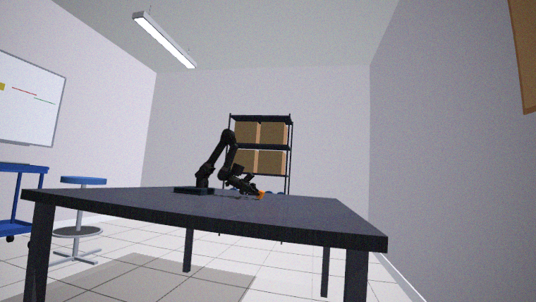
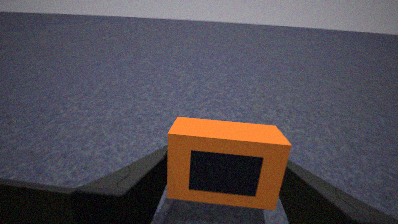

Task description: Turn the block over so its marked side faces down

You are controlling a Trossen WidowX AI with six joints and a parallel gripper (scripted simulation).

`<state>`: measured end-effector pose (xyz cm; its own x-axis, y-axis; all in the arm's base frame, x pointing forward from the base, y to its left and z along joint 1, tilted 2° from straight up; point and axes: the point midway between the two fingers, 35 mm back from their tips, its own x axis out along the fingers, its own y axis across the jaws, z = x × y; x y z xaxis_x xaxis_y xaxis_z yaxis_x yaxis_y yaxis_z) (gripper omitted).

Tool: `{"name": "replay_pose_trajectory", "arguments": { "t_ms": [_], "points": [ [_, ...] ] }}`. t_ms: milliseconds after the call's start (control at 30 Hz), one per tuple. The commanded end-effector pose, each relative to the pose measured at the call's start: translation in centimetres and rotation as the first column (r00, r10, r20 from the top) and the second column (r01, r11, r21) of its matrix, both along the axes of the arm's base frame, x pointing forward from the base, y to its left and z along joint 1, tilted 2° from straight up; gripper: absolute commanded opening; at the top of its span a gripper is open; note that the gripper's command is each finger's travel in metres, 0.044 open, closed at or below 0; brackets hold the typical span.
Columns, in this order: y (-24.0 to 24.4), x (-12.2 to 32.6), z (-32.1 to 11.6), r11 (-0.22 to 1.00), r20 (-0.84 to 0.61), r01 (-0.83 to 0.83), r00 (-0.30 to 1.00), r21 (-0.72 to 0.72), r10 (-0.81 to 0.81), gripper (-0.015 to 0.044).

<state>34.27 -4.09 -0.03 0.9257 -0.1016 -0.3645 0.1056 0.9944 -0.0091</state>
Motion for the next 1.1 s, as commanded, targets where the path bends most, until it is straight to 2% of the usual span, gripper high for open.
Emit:
{"name": "replay_pose_trajectory", "arguments": {
  "t_ms": [0,267,1067],
  "points": [
    [0.05,0.03,0.08,1.000,0.004,-0.005,1.000,-0.002,0.005,0.0236],
    [0.05,0.03,0.08,1.000,0.004,-0.005,1.000,-0.002,0.005,0.0440],
    [0.05,0.03,0.08,1.000,0.004,-0.005,1.000,-0.002,0.005,0.0440]
  ]
}}
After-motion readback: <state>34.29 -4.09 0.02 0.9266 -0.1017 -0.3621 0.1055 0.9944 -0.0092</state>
